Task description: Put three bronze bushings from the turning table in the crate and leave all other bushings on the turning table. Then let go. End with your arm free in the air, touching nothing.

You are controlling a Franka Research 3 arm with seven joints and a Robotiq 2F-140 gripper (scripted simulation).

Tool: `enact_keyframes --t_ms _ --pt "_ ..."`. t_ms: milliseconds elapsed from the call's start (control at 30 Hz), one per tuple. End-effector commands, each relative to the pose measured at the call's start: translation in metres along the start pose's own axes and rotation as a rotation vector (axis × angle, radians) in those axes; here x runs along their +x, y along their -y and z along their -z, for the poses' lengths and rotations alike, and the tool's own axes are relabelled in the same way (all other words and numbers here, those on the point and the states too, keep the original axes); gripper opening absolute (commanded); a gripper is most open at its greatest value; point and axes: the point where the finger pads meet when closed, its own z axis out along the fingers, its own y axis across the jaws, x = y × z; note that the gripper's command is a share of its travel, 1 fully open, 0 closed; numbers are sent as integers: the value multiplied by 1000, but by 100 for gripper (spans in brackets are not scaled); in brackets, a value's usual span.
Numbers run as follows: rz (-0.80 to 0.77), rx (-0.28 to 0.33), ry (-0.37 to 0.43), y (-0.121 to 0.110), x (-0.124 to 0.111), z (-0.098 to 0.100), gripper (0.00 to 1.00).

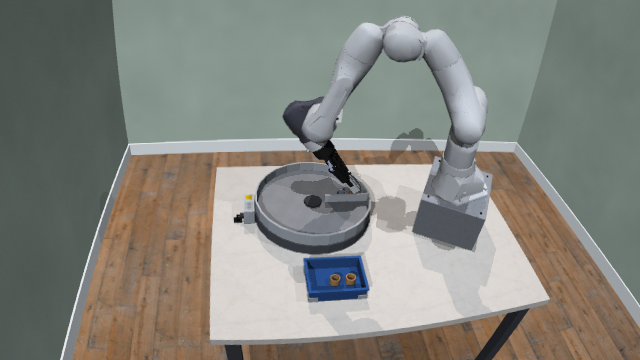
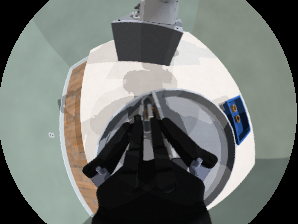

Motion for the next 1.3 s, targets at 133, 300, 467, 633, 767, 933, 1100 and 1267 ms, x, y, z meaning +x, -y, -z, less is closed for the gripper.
enact_keyframes --t_ms 133,300,467,633,767,933,1100,1267 --pt "-6 3 3 1 -1 0 6" --pt "-6 3 3 1 -1 0 6" --pt "-6 3 3 1 -1 0 6" --pt "-6 3 3 1 -1 0 0" --pt "-6 3 3 1 -1 0 0" --pt "-6 3 3 1 -1 0 0" --pt "-6 3 3 1 -1 0 0" --pt "-6 3 3 1 -1 0 0"
